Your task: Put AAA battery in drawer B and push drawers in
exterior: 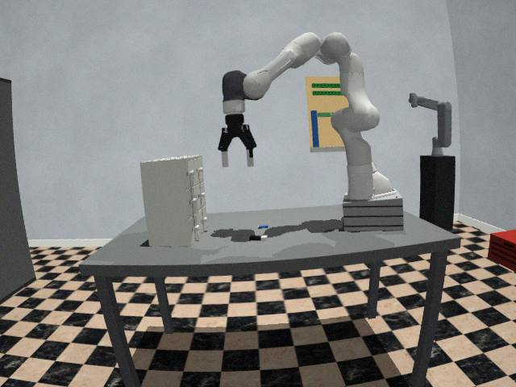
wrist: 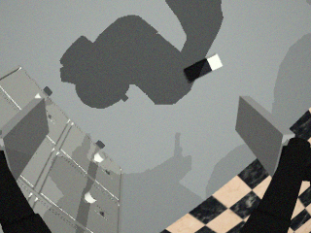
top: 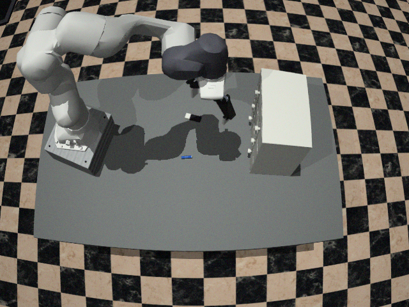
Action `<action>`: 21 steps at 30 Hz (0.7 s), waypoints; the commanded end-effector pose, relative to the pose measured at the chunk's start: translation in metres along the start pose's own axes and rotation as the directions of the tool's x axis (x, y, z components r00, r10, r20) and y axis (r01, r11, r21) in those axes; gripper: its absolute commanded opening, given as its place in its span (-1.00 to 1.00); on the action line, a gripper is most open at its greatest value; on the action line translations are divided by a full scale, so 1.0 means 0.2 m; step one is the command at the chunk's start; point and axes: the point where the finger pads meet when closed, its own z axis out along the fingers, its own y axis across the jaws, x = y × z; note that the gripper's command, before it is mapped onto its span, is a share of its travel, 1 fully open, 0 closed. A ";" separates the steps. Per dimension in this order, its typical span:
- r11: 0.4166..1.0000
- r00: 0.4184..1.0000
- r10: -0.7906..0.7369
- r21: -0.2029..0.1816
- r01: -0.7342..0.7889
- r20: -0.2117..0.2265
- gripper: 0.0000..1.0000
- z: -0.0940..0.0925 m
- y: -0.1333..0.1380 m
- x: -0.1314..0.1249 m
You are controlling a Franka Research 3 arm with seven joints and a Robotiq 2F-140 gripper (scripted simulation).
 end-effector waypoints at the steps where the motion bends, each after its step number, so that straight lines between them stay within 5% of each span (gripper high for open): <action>1: 0.967 0.967 0.256 0.022 -0.255 -0.009 1.00 -0.01 -0.01 0.01; 21: 0.813 0.813 0.582 0.023 -0.582 -0.001 1.00 -0.03 -0.09 0.08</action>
